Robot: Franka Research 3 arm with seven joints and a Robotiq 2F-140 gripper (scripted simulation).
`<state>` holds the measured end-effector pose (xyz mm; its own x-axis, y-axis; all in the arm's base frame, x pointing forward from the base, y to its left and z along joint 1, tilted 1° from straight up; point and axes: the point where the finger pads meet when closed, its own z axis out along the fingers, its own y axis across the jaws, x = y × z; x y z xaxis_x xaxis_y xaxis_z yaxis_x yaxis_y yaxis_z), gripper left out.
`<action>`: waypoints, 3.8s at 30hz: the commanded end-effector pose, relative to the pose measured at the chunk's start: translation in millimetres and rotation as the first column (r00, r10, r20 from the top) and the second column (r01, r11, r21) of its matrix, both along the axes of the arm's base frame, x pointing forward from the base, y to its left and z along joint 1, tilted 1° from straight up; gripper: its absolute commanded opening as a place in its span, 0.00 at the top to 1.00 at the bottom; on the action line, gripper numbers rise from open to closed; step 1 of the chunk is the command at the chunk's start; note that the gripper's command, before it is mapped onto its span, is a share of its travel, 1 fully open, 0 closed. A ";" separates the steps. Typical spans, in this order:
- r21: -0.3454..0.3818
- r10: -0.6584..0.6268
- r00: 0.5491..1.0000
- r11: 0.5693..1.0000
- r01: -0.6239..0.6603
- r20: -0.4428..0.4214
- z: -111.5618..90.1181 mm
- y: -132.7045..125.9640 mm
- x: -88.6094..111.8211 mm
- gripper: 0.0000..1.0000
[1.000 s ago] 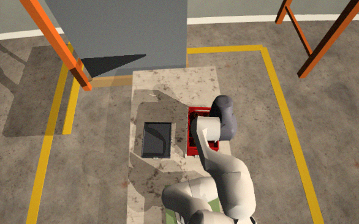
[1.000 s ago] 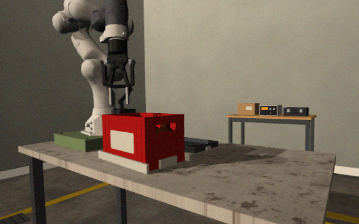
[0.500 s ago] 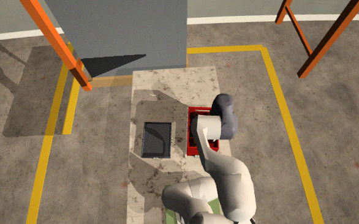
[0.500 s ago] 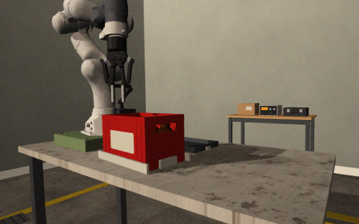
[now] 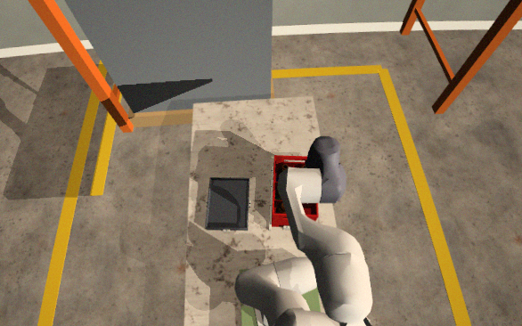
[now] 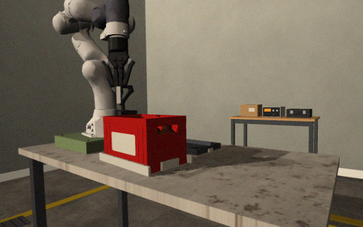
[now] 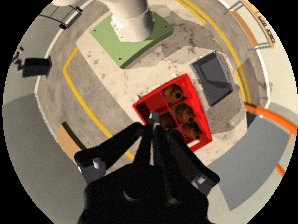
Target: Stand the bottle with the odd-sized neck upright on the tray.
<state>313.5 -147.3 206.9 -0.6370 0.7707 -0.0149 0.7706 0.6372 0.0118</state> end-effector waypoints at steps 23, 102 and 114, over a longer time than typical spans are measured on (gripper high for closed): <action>0.002 0.005 1.000 1.000 -0.005 0.002 1.6 72.2 7.3 0.90; 0.002 0.004 1.000 1.000 -0.004 0.001 -25.7 85.7 7.8 0.56; 0.002 0.004 1.000 1.000 -0.004 0.001 -38.6 85.7 8.2 0.56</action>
<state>318.9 -60.2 170.6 -0.6446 0.7645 -0.0074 0.7644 0.6446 0.0088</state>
